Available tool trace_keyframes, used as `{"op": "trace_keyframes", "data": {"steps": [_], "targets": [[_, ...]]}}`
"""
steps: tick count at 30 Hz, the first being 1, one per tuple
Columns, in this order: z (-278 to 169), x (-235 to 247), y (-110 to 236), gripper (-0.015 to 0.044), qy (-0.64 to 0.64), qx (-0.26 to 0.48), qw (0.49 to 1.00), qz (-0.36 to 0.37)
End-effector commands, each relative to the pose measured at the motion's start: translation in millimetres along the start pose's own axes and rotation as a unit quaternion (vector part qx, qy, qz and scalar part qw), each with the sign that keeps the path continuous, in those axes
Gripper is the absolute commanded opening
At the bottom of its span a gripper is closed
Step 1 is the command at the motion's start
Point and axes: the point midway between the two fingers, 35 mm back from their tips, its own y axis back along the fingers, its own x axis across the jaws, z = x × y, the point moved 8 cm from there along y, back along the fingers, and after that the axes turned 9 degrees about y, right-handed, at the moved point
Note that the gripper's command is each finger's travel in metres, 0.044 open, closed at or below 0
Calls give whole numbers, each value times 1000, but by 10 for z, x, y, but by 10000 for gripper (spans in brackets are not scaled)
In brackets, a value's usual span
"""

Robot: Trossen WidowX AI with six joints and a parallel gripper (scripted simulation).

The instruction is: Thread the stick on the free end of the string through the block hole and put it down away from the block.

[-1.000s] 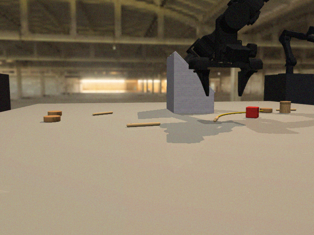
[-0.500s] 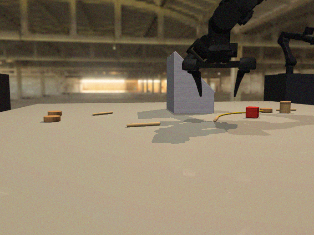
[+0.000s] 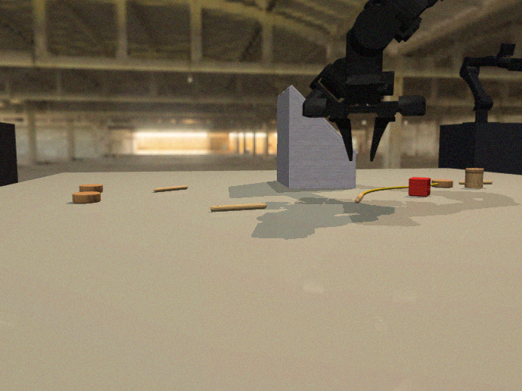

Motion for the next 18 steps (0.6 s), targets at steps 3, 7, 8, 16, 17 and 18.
{"op": "trace_keyframes", "data": {"steps": [3,7,8,16,17,18], "targets": [[2,4,-1,123,-2,0,1000,3],[3,4,-4,123,-2,0,1000,3],[3,4,-9,123,-2,0,1000,3],[13,3,-123,123,-2,0,1000,2],[14,3,-140,123,-2,0,1000,2],[15,3,-156,123,-2,0,1000,2]]}}
